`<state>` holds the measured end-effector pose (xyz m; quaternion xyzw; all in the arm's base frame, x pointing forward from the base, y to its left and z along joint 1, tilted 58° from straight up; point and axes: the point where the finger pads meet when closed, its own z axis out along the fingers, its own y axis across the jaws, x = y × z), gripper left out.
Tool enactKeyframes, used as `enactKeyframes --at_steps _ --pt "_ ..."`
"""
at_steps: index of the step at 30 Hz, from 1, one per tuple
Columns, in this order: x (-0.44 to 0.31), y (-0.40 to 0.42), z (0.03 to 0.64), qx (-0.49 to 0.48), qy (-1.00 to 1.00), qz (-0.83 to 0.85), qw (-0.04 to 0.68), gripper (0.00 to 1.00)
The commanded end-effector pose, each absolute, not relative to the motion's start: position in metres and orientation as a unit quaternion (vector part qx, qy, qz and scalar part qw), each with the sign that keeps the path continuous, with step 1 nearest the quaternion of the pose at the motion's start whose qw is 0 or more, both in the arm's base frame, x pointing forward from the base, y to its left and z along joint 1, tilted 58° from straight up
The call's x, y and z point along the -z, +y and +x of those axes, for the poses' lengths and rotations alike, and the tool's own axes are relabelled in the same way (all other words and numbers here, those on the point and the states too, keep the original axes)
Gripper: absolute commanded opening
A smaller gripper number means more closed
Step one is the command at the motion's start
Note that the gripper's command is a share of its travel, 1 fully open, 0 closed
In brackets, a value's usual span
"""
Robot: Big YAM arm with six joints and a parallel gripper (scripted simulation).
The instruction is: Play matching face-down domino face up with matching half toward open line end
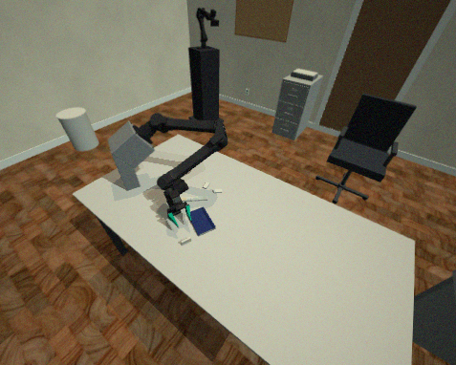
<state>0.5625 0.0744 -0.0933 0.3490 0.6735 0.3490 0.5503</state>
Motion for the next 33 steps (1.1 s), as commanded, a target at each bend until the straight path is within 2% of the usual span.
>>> enactKeyframes --at_steps 1,6,15,22,32,33 --pt "0.087 0.049 0.563 -0.335 0.670 0.364 0.553 0.72" --pt "0.086 0.056 0.565 -0.347 0.674 0.354 0.548 0.72" --pt "0.075 0.021 0.556 -0.374 0.727 0.325 0.476 0.72" --pt "0.075 0.021 0.556 -0.374 0.727 0.325 0.476 0.72" --pt "0.060 -0.017 0.542 -0.432 0.816 0.236 0.304 0.72" --pt "0.060 -0.017 0.542 -0.432 0.816 0.236 0.304 0.72"
